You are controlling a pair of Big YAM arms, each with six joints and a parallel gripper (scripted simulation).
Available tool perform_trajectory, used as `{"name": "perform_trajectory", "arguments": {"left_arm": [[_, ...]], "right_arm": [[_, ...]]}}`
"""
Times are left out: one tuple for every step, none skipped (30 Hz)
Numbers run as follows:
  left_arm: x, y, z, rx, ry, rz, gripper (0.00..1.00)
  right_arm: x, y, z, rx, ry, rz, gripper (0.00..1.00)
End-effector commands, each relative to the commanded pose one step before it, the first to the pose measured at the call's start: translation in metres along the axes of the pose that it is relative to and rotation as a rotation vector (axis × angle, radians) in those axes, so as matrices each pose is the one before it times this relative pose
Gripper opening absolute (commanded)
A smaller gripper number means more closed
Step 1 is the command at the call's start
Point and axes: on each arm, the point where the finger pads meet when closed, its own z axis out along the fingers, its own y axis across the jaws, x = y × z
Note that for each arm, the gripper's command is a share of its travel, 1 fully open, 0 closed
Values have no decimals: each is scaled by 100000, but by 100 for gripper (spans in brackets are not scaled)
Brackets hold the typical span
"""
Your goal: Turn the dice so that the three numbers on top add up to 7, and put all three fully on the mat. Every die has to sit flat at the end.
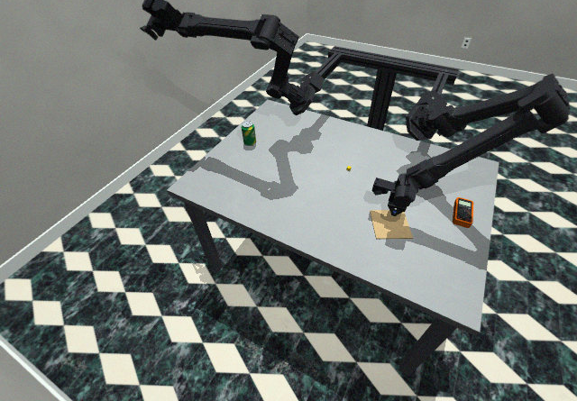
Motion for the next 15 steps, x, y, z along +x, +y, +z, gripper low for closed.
{"name": "perform_trajectory", "arguments": {"left_arm": [[-756,-329,-118,-278,-560,742,11],[0,0,0,0,0,0,11],[0,0,0,0,0,0,11],[0,0,0,0,0,0,11],[0,0,0,0,0,0,11],[0,0,1,0,1,0,11],[1,-1,8,3,5,-2,11],[2,-3,20,8,13,-5,11],[4,-5,36,15,24,-9,11],[6,-7,54,22,36,-14,11],[14,-51,62,196,36,121,11],[47,-26,46,139,52,62,11],[58,-7,54,76,68,-1,11],[68,21,62,-23,86,-93,11],[92,30,47,-29,95,-104,11]], "right_arm": [[-4156,-464,-328,1094,-6256,25,100],[0,0,0,0,0,0,100],[0,0,0,0,0,0,100],[0,0,0,0,0,0,100],[0,0,0,0,0,0,100],[0,0,0,0,0,0,100],[0,0,0,0,0,0,100],[0,0,0,0,0,0,100],[0,0,0,0,0,0,100],[0,0,0,0,0,0,100],[0,0,0,0,0,0,100],[0,0,0,0,0,0,100],[0,0,0,0,0,0,100],[0,0,0,0,0,0,100],[0,0,0,0,0,0,100]]}}
